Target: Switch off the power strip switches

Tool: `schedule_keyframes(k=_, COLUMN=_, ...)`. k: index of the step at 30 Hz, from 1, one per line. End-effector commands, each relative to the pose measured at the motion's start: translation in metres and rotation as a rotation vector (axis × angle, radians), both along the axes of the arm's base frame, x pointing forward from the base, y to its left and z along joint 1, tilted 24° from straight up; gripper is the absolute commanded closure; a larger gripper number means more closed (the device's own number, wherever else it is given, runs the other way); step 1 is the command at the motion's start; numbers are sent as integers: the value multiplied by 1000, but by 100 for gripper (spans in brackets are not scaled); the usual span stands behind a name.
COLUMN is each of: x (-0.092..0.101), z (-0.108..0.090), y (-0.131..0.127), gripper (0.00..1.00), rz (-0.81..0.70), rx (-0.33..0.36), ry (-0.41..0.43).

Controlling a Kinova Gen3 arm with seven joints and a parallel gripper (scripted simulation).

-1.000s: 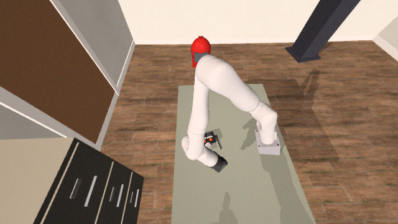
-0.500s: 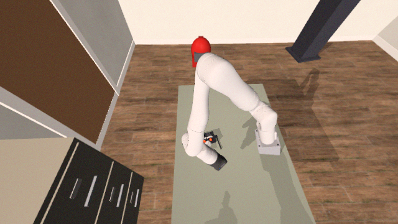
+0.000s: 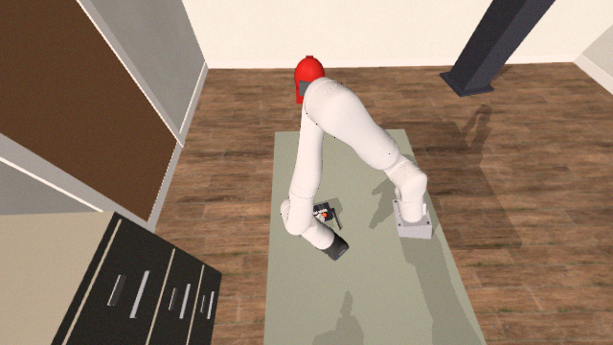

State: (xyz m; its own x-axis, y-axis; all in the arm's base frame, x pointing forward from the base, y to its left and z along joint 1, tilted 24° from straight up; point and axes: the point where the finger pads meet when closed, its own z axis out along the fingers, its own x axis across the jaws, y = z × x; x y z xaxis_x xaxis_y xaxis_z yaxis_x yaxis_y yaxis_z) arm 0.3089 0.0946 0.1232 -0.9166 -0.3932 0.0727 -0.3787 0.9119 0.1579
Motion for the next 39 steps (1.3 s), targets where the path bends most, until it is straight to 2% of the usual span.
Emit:
schedule_keyframes(k=1, x=0, z=0, y=0, gripper=100, rz=-6, rx=7, ry=-2)
schedule_keyframes(k=39, x=5, z=2, y=-18, gripper=100, rz=-16, rx=67, ry=-49)
